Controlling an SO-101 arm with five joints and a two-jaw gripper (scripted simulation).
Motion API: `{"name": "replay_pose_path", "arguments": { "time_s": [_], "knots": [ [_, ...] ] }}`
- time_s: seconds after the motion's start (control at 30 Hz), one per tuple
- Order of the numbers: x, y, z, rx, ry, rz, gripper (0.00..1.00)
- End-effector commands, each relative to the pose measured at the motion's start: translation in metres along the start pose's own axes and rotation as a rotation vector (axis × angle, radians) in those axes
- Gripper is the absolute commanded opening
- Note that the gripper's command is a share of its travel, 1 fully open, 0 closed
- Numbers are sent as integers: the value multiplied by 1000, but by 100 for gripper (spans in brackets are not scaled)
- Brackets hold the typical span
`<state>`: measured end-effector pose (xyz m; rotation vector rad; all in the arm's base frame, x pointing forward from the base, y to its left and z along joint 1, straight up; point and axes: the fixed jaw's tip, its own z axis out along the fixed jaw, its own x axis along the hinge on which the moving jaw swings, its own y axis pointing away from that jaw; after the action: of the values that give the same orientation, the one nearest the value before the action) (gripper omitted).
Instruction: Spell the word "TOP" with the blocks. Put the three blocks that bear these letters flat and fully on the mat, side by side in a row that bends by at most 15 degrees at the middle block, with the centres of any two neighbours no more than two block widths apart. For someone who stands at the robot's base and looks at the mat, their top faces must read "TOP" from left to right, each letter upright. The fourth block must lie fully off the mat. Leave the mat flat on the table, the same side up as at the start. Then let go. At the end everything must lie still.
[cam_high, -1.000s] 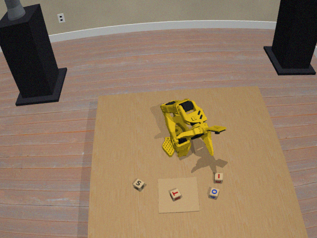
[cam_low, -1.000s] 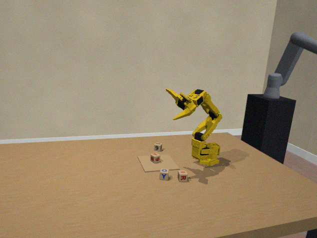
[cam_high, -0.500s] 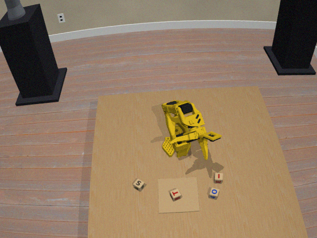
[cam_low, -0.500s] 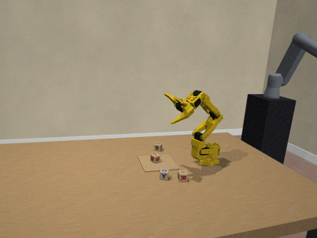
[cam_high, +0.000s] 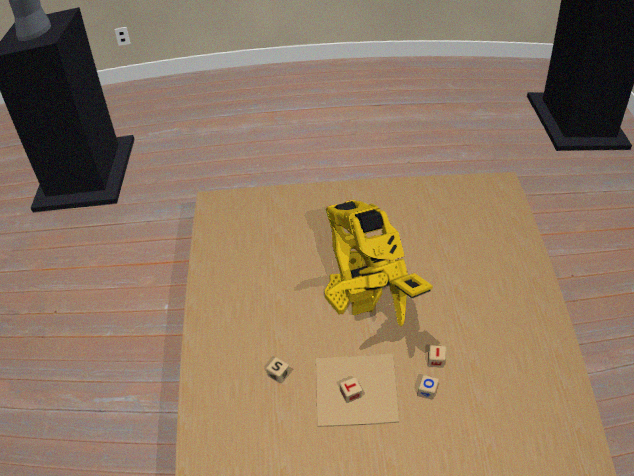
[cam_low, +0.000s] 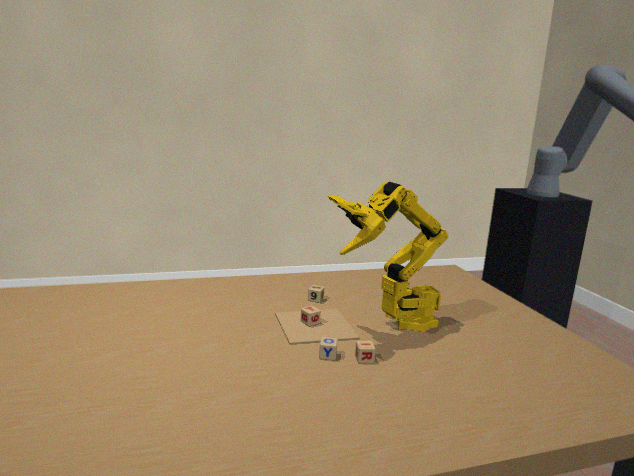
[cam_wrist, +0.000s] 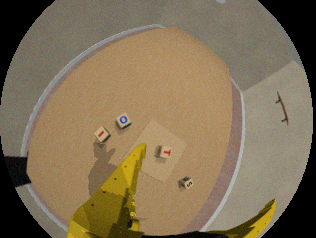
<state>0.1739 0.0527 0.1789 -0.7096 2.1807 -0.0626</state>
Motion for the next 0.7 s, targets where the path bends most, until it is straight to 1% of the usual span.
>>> {"name": "replay_pose_path", "arguments": {
  "time_s": [0.0, 0.1, 0.33, 0.4, 0.57, 0.67],
  "knots": [
    [3, -7, -5, 28, 19, 76, 100],
    [8, -9, -4, 32, 49, 107, 100],
    [10, -9, -3, 33, 62, 120, 100],
    [15, -10, -3, 36, 86, 146, 100],
    [31, -13, -1, 48, 178, 245, 100],
    [37, -13, -1, 52, 207, 278, 100]
  ]
}}
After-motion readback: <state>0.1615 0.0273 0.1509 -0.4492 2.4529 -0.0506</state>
